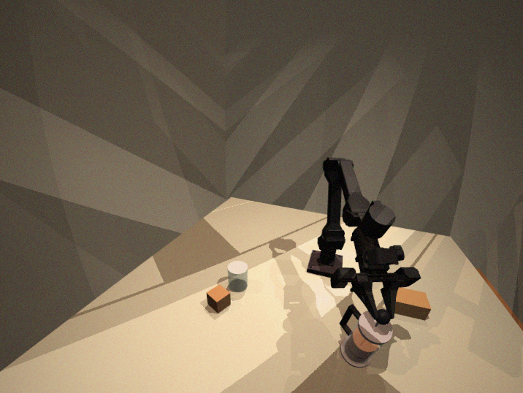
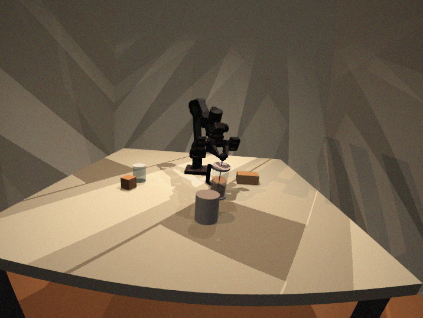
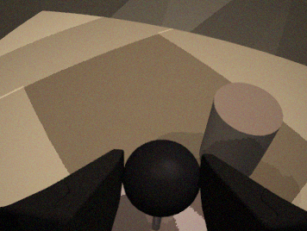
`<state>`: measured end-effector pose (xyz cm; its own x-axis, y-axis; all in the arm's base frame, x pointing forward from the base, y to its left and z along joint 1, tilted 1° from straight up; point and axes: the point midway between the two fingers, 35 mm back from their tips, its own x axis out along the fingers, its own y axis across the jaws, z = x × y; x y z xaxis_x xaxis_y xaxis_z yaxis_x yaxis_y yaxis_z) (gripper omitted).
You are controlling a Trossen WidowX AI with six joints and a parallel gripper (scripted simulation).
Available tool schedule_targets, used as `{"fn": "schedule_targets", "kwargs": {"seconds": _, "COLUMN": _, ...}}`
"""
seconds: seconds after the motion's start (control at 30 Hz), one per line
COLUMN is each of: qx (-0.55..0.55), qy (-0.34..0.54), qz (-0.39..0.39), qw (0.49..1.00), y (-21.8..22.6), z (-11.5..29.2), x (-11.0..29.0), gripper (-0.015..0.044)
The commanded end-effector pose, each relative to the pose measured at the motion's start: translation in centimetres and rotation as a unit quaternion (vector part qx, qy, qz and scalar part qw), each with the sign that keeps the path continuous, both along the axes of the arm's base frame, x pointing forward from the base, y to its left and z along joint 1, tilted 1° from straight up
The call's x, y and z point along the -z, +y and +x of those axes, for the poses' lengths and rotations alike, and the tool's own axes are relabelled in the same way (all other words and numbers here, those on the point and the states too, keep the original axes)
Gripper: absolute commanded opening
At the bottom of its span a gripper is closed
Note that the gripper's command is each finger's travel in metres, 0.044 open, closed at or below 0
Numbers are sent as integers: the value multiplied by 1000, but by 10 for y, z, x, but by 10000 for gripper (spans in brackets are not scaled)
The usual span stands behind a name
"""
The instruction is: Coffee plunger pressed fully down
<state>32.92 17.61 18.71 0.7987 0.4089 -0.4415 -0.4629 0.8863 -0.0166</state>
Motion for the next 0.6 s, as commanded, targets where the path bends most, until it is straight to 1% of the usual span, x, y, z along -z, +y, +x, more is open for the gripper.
{"fn": "schedule_targets", "kwargs": {"seconds": 0.0, "qx": -2, "qy": 17, "qz": -14, "qw": 1000, "y": -1, "z": -1, "x": 13, "gripper": 123}}
{"fn": "schedule_targets", "kwargs": {"seconds": 0.57, "qx": -2, "qy": 17, "qz": -14, "qw": 1000, "y": 1, "z": 1, "x": 12, "gripper": 123}}
